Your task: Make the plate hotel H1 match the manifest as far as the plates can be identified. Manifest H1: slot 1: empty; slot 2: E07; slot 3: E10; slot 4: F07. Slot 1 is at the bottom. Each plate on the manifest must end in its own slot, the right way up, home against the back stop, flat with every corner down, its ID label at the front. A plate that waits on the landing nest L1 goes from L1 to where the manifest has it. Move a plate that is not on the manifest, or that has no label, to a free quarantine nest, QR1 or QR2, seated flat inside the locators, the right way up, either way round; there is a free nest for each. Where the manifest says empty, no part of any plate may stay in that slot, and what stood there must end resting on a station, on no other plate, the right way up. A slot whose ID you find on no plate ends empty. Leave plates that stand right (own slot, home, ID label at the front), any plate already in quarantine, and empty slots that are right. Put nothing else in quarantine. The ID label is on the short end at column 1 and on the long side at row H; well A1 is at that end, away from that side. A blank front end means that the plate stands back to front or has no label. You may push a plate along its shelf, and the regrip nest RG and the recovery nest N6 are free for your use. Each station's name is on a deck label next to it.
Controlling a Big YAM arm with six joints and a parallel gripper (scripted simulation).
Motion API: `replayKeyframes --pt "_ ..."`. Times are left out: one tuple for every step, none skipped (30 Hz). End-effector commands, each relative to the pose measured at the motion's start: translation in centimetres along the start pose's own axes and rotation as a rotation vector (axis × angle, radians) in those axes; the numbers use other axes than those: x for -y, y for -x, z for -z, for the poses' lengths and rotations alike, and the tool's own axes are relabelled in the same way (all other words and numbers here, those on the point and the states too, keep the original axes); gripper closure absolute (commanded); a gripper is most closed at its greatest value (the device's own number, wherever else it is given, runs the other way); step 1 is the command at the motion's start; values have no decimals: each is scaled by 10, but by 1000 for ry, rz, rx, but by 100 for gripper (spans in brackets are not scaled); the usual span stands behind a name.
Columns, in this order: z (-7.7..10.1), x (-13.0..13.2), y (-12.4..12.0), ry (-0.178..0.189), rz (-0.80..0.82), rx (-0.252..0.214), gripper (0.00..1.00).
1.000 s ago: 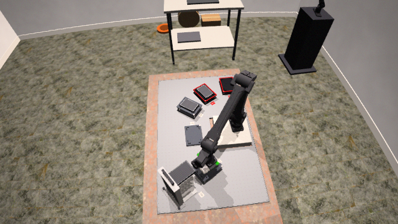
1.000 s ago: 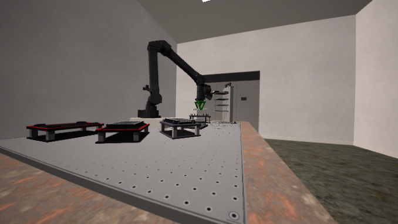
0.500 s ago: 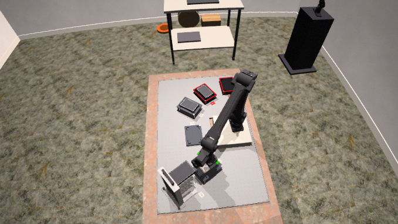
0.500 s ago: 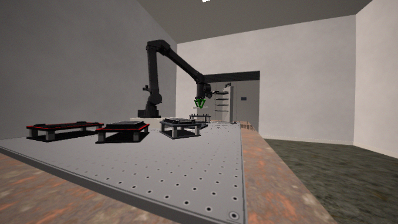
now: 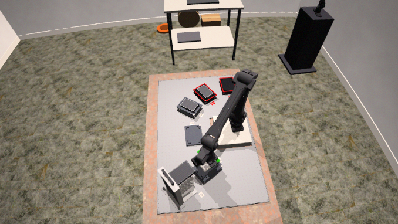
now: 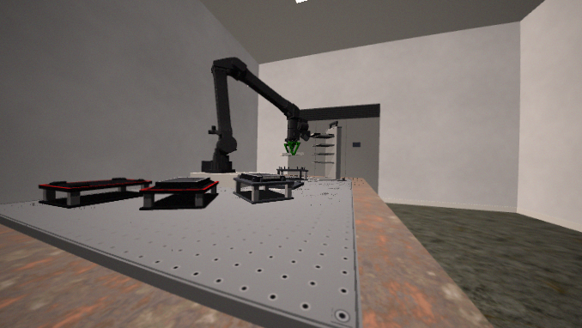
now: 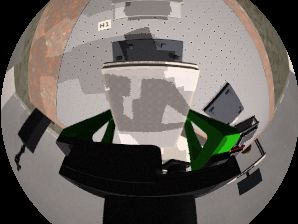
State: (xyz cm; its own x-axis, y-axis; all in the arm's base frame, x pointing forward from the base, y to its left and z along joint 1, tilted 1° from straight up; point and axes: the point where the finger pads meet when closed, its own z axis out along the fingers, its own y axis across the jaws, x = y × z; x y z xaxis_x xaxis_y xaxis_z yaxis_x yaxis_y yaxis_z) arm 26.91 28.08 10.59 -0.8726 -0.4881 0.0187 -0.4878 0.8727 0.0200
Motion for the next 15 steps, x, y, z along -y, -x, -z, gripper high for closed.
replayKeyframes --pt "48 -14 23 27 10 97 14" --pt "51 -13 23 27 10 97 14" --pt "54 -13 23 27 10 97 14" --pt "57 -13 23 27 10 98 14" --pt "59 -12 23 27 10 98 14" --pt "62 -12 23 27 10 98 14" --pt "65 -12 22 27 9 98 14" --pt "65 -12 22 27 9 98 14" --pt "65 -12 22 27 9 98 14" --pt "61 -12 23 22 9 81 14" --pt "68 -11 22 25 9 92 14" --pt "73 -11 22 27 9 98 14" --pt "76 -11 22 27 9 99 14" --pt "79 -10 22 27 9 99 14" --pt "81 -10 21 27 9 99 14"
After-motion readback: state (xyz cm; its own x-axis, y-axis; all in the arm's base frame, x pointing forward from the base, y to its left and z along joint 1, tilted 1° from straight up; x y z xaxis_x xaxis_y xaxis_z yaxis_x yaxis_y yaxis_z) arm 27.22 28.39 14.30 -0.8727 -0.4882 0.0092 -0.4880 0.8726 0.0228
